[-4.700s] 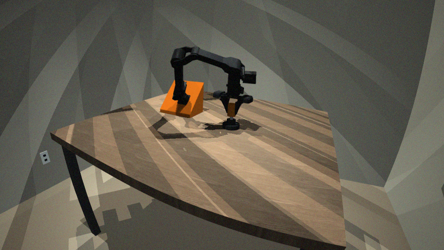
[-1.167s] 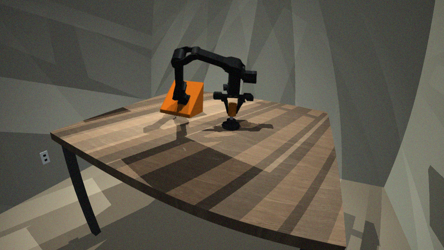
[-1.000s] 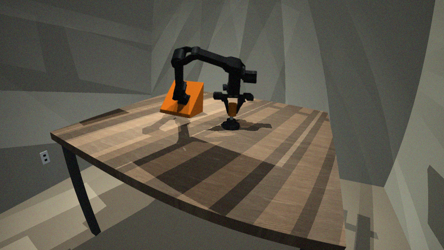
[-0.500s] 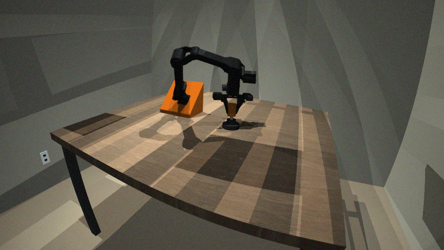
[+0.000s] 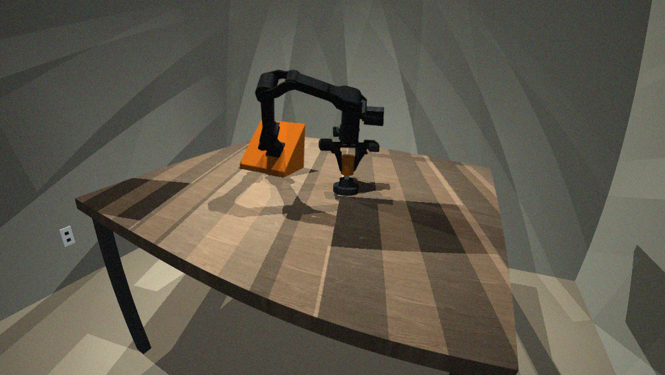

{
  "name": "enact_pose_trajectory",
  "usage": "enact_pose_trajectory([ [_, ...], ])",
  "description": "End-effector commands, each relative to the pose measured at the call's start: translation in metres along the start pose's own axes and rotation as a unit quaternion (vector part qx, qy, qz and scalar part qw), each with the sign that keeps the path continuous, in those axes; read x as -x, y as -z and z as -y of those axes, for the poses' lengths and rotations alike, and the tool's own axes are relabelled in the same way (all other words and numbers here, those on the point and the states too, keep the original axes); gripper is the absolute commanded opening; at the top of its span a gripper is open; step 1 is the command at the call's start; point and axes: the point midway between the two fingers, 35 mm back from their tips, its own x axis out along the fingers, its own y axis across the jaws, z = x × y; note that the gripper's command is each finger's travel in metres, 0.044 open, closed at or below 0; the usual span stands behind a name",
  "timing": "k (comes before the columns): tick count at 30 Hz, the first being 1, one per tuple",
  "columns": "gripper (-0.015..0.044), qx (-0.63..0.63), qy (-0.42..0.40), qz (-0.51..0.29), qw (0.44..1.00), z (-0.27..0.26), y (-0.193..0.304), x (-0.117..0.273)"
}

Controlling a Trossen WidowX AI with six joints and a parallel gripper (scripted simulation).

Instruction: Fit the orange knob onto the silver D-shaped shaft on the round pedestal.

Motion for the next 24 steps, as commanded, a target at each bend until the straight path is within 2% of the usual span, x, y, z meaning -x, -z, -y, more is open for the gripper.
enact_pose_trajectory([
  [1,0.0,0.001,0.0,-0.001,1.0,-0.0002,-0.0004,-0.0005],
  [11,0.0,0.006,0.0,-0.001,1.0,-0.0011,-0.001,0.0044],
  [17,0.0,0.101,0.0,-0.001,0.995,0.0006,-0.0008,0.0042],
  [24,0.0,0.106,0.0,-0.001,0.994,0.0008,0.0,0.001],
])
